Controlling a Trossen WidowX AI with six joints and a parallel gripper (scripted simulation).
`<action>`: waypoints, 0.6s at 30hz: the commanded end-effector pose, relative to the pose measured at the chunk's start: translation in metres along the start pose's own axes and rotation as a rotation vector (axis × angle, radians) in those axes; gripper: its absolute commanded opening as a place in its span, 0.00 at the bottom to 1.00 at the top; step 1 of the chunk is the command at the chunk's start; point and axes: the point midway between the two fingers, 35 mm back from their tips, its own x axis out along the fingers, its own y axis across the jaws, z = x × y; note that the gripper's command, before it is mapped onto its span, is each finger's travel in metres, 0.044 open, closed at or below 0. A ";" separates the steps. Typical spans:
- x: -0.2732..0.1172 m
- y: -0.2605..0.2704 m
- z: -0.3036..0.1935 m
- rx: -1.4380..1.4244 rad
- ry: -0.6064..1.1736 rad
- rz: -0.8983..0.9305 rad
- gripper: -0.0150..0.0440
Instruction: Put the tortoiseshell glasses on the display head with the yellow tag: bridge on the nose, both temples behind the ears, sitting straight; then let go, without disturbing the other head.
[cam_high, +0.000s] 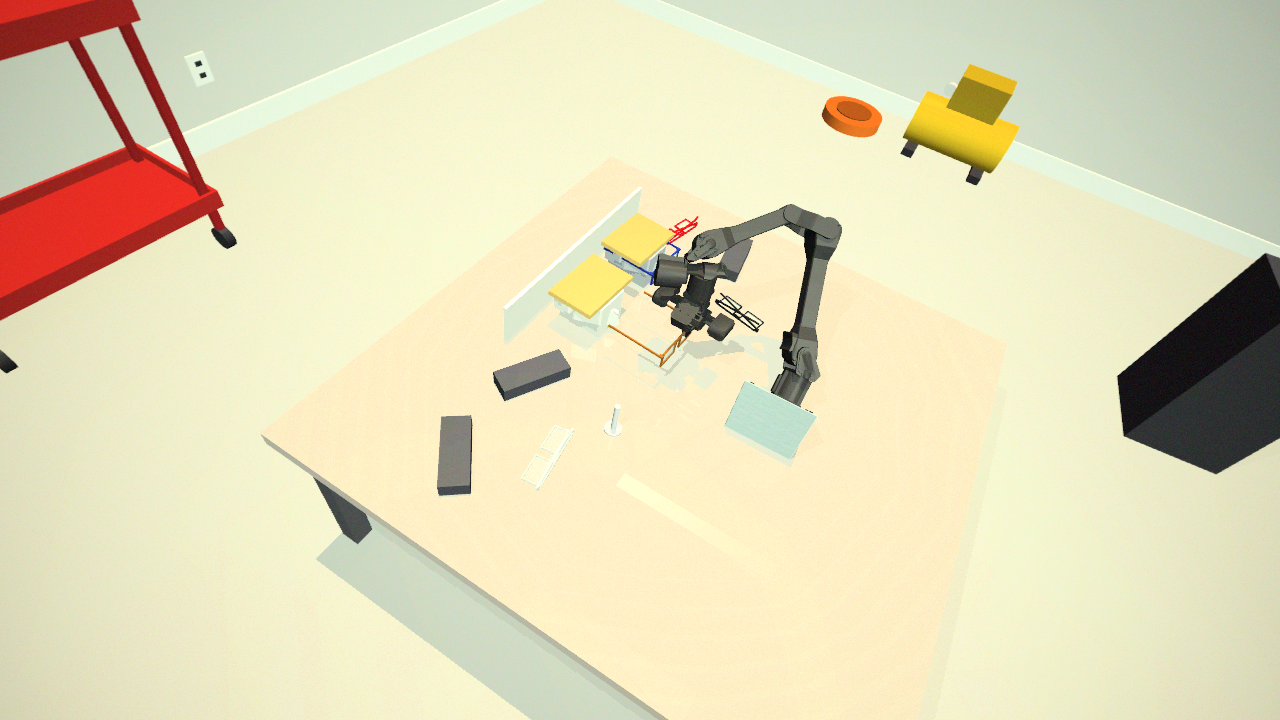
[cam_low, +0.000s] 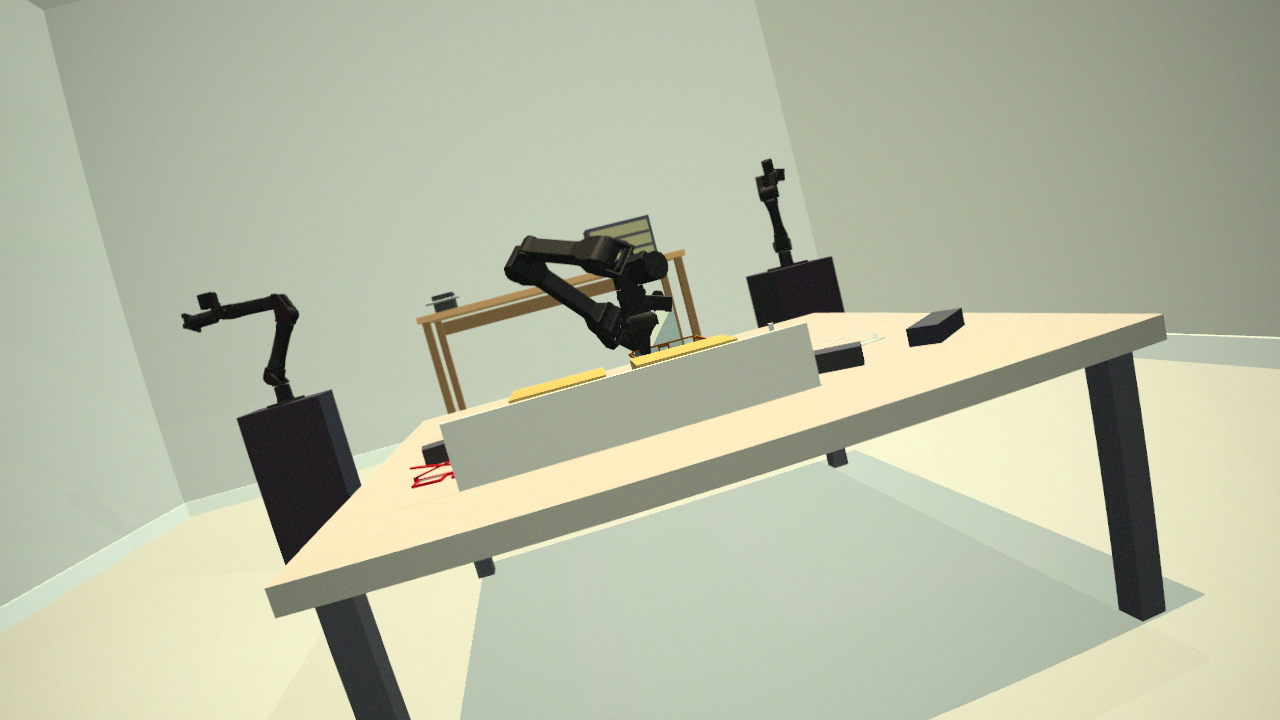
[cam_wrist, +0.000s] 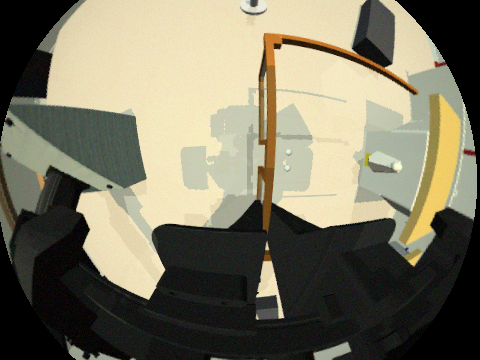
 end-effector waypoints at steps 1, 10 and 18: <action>0.006 0.002 -0.001 -0.007 0.008 0.002 0.25; 0.010 0.002 -0.001 -0.007 0.008 0.002 0.25; 0.010 -0.005 -0.001 -0.006 0.008 0.002 0.25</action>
